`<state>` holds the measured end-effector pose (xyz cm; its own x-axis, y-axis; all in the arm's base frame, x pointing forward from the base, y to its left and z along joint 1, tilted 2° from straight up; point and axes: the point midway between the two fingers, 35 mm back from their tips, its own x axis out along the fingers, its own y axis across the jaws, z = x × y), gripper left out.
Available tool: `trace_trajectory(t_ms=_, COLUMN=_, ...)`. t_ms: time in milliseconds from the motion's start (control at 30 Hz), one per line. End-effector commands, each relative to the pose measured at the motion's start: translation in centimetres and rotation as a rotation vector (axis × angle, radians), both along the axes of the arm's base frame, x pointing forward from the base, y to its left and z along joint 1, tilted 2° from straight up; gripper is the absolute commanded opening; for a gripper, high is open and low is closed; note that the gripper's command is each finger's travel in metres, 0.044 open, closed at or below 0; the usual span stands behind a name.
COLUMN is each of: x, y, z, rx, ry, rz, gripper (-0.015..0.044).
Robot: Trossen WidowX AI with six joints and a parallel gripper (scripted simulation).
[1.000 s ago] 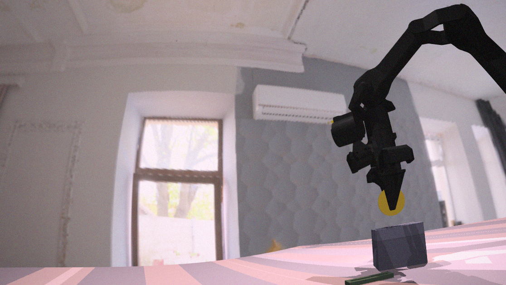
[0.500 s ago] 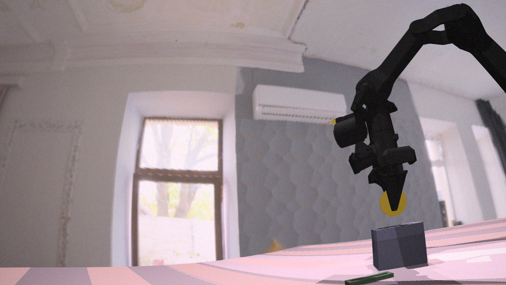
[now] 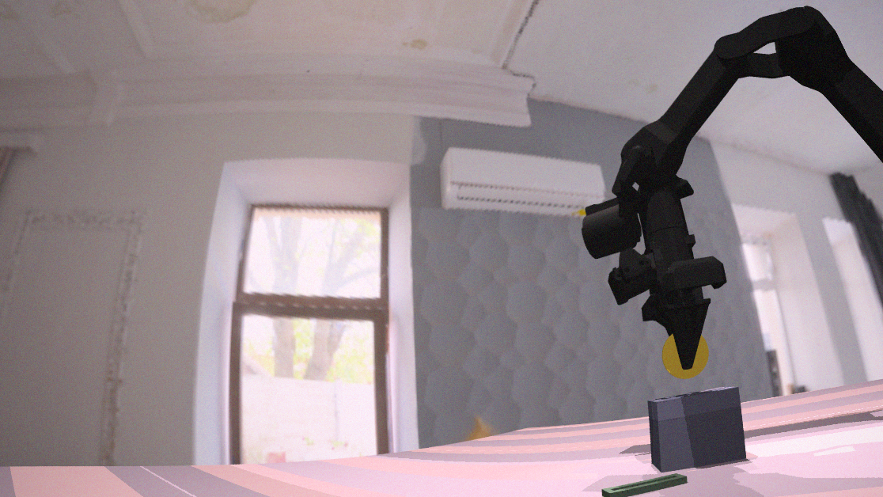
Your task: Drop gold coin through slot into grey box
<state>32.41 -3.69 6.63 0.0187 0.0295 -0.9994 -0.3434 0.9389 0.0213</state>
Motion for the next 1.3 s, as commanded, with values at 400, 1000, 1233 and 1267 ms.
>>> trace_trajectory(t_ms=400, x=-0.2, y=0.1, z=-0.7, rx=0.001, ry=0.004, rz=-0.005, gripper=0.0)
trace_trajectory(t_ms=1000, x=-0.3, y=0.1, z=-1.4, rx=0.001, ry=0.004, rz=-0.002, gripper=0.0)
trace_trajectory(t_ms=1233, x=-0.2, y=0.1, z=-1.7, rx=0.001, ry=0.004, rz=-0.003, gripper=0.0)
trace_trajectory(t_ms=1267, x=-0.2, y=0.1, z=-1.7, rx=0.001, ry=0.004, rz=-0.003, gripper=0.0)
